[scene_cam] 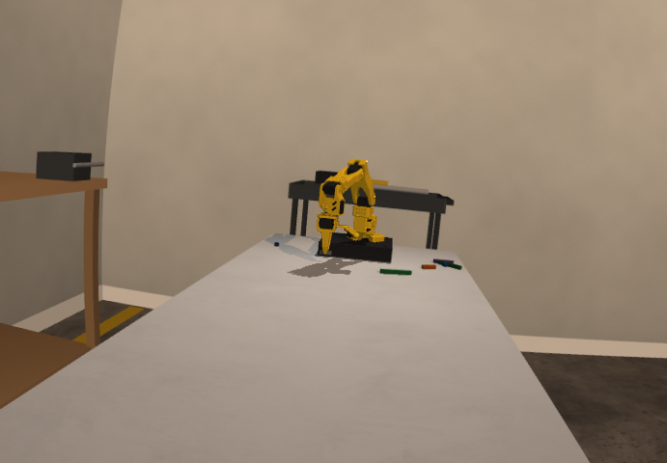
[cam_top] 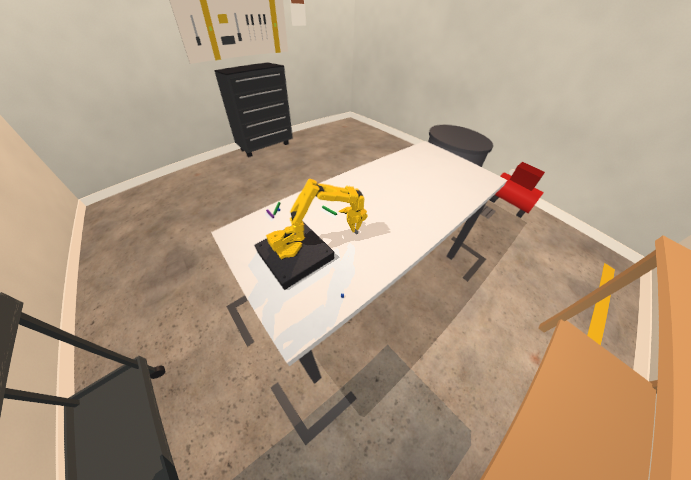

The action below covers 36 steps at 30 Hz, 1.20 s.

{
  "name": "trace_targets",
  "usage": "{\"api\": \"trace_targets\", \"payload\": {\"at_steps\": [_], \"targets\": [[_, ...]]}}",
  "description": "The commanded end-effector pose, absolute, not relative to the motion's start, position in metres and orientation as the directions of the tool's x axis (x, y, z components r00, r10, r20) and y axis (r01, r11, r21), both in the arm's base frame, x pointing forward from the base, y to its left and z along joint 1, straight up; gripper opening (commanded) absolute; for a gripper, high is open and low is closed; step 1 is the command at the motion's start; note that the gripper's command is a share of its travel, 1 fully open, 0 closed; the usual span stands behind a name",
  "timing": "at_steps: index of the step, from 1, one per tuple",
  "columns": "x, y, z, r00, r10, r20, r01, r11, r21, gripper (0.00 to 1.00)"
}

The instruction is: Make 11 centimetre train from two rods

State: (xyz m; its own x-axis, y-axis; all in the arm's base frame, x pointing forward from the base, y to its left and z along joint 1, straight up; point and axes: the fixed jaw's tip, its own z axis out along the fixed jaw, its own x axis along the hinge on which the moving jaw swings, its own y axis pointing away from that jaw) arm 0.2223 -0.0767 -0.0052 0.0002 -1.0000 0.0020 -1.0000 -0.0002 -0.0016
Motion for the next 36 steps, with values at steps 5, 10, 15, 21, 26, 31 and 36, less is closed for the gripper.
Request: {"api": "trace_targets", "payload": {"at_steps": [5,10,15,21,26,31,36], "targets": [[0.221,-0.078,-0.01,0.002,-1.0,0.003,-1.0,-0.002,-0.008,0.0],[0.221,-0.078,-0.016,0.002,-1.0,0.003,-1.0,-0.002,-0.008,0.0],[0.221,-0.078,-0.02,0.002,-1.0,0.003,-1.0,-0.002,-0.008,0.0],[0.221,-0.078,-0.021,0.002,-1.0,0.003,-1.0,-0.002,-0.008,0.0],[0.215,-0.076,-0.031,0.002,-1.0,-0.011,-0.999,-0.002,0.034,0.0],[0.215,-0.076,-0.031,0.002,-1.0,-0.011,-0.999,-0.002,0.034,0.0],[0.215,-0.076,-0.031,0.002,-1.0,-0.011,-0.999,-0.002,0.034,0.0]]}}
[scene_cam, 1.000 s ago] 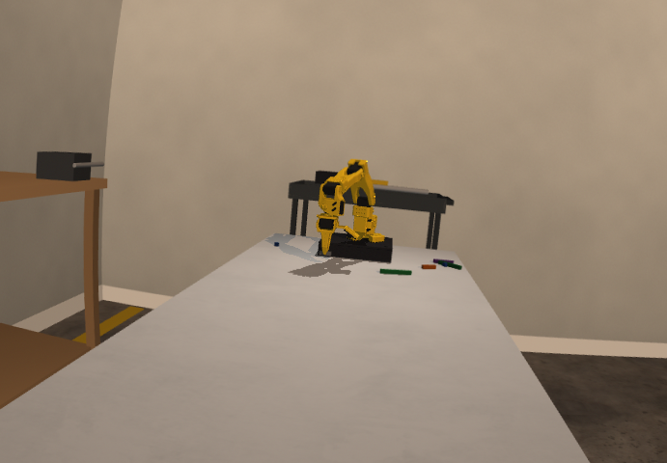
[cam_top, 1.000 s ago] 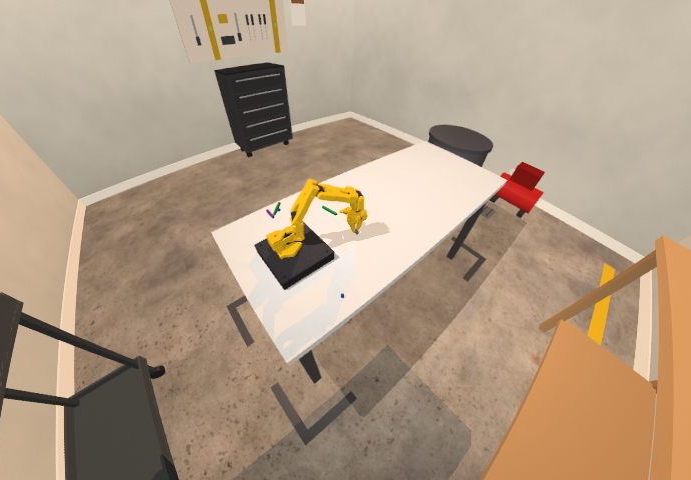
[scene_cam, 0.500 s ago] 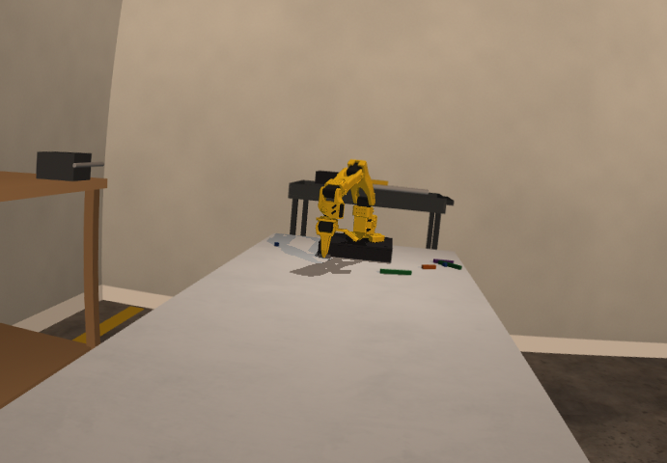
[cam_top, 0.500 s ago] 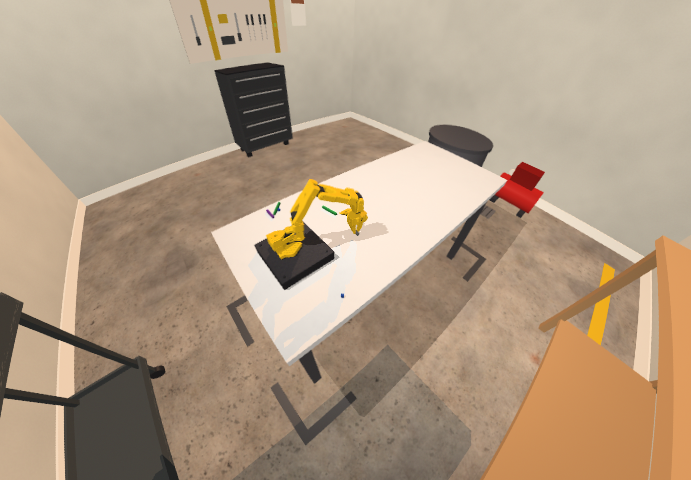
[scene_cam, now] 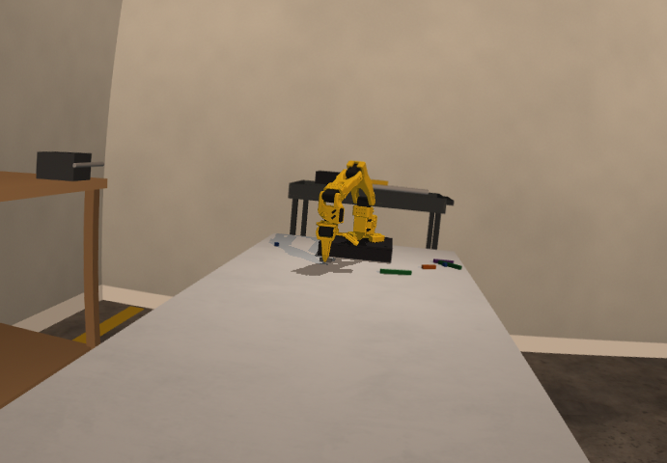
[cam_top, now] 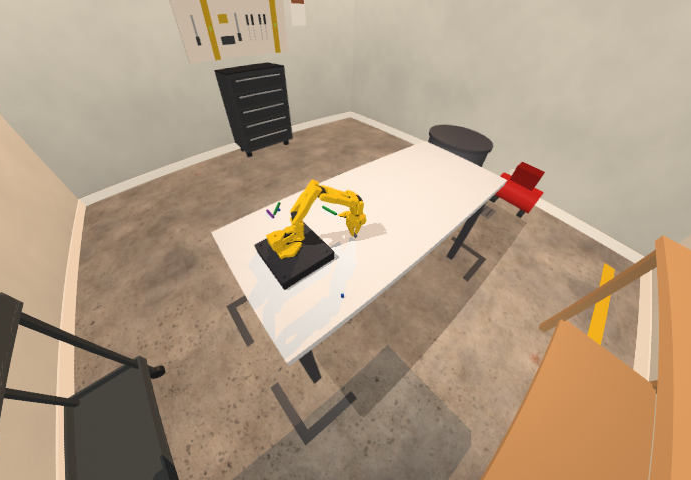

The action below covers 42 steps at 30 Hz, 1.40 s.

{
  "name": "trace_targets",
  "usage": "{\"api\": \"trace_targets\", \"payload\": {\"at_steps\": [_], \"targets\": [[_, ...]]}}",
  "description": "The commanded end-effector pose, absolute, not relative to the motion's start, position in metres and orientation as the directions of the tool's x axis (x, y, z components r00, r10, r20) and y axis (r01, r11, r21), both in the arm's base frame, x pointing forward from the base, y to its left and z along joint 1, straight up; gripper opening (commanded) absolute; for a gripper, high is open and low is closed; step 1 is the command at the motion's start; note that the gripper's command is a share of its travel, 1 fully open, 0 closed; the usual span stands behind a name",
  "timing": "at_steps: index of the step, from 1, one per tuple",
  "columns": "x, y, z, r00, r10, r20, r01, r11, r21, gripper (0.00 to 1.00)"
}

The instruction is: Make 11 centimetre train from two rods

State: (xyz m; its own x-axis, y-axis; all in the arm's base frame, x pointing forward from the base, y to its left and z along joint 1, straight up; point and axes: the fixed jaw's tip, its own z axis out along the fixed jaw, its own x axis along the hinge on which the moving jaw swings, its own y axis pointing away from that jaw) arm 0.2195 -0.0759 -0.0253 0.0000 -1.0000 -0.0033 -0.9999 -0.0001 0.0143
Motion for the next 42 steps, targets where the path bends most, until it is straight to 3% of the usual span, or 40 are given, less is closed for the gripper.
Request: {"api": "trace_targets", "payload": {"at_steps": [1,42], "targets": [[0.2154,-0.0761,-0.0307,0.002,-1.0,-0.011,-0.999,-0.002,0.034,0.0],[0.2206,-0.0779,-0.0275,0.001,-1.0,-0.006,-1.0,-0.001,0.016,0.0]]}}
